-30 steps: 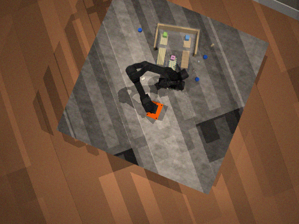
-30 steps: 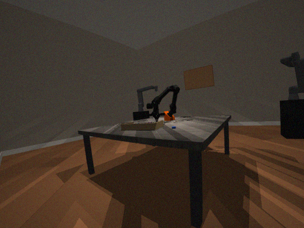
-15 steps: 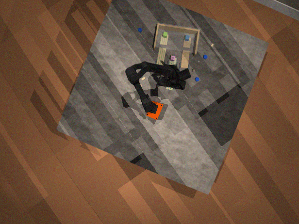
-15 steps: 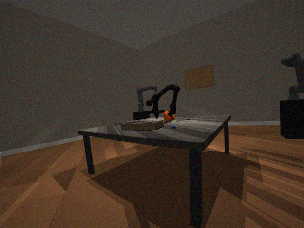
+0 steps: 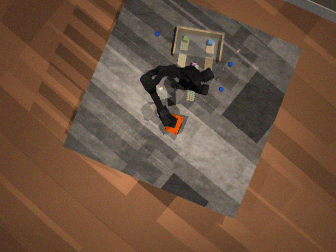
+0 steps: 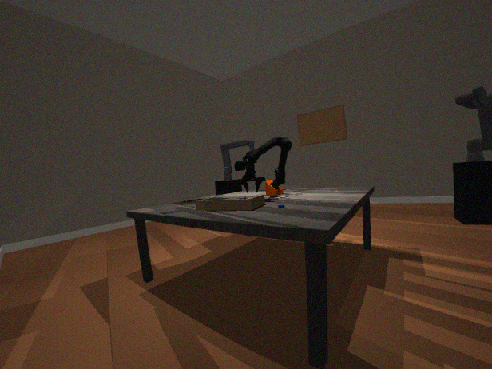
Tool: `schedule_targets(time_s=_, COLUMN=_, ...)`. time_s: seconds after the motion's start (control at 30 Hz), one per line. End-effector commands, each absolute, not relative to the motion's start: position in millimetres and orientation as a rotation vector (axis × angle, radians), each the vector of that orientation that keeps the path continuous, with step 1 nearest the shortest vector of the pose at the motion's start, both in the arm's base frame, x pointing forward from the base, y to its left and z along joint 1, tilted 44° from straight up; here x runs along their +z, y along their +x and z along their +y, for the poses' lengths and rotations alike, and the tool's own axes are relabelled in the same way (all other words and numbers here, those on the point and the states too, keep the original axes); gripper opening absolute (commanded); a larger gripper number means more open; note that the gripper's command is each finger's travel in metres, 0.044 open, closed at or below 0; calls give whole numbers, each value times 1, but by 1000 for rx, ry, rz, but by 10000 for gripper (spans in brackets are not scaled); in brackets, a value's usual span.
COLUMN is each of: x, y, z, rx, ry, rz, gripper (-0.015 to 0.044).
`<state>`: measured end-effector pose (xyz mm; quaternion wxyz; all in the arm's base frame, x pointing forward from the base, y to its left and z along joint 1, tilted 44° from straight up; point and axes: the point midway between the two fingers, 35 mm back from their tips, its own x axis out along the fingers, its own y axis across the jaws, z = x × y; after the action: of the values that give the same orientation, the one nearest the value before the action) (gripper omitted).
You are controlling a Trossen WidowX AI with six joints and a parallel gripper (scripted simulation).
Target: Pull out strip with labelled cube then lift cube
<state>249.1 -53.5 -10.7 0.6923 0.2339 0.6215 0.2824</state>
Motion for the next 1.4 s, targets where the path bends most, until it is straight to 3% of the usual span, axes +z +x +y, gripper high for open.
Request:
schedule_targets(time_s=0.0, x=-6, y=264, z=-53, rx=630, ry=528, rz=1387, gripper=440)
schedule_targets(time_s=1.37, x=36, y=385, z=-48, rx=632, ry=527, rz=1381, gripper=440)
